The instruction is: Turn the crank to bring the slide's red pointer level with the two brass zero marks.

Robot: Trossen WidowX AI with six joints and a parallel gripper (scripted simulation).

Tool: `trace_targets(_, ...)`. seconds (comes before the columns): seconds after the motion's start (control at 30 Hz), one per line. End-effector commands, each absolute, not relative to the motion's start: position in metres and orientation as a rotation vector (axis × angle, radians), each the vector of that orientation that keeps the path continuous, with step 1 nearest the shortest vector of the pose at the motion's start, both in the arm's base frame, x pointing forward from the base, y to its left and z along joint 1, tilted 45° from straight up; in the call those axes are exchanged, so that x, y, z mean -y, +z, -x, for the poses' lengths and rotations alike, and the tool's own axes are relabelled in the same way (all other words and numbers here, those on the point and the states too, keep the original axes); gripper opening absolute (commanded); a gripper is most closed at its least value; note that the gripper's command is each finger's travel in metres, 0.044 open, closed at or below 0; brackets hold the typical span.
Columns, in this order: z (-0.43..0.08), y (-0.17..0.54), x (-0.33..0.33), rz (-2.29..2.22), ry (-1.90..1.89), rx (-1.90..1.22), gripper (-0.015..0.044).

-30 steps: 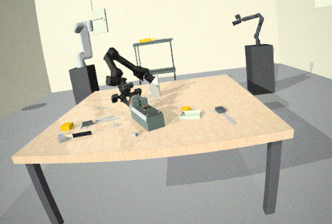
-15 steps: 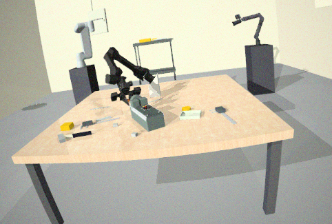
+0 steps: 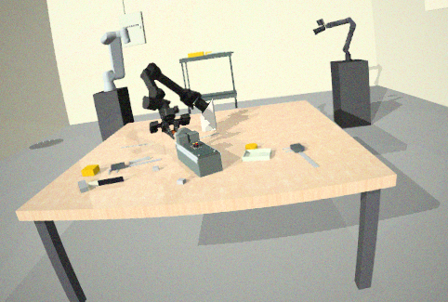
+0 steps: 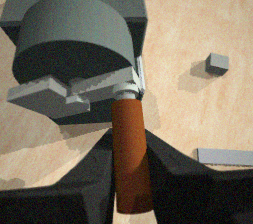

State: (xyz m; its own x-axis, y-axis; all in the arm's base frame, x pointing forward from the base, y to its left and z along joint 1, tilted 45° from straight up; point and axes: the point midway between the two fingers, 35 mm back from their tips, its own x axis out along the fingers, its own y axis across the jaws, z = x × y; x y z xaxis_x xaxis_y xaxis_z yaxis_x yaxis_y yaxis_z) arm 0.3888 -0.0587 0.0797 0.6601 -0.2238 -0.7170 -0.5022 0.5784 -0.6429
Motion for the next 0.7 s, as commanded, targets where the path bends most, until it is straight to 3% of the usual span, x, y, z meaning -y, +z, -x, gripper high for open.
trace_targets(0.0,-0.386,0.084,0.050,0.968,0.195,-0.858,0.0000)
trace_targets(0.67,-0.376,0.079,0.033,0.967,0.196,-0.859,0.0000)
